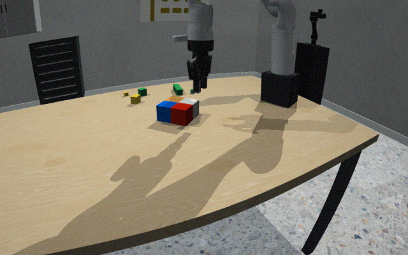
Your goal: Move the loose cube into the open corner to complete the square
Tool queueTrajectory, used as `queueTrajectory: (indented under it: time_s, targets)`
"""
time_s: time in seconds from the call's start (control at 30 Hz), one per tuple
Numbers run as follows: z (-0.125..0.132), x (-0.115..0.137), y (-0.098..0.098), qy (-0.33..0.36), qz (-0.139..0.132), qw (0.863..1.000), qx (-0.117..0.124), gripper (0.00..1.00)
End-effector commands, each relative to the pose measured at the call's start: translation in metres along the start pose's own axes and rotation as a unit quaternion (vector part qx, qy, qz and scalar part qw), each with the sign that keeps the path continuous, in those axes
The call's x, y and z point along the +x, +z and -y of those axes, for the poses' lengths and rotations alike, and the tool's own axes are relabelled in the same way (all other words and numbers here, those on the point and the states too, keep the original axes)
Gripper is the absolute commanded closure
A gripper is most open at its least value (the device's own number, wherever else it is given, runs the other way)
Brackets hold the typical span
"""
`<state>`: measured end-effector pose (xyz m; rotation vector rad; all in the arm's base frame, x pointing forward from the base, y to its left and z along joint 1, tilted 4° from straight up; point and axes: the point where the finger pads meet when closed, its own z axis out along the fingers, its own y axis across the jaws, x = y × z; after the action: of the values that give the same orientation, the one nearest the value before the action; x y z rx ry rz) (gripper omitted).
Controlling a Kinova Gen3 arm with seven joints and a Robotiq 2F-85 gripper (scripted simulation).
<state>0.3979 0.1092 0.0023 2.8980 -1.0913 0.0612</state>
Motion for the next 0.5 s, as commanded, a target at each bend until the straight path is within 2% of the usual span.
queueTrajectory:
  time_s: [0.0,0.47]
  targets:
    - [0.0014,0.0040,-0.0080,0.002,-0.004,1.000,0.004,0.45]
    - [0.0014,0.0039,-0.0123,0.002,-0.004,1.000,0.004,0.45]
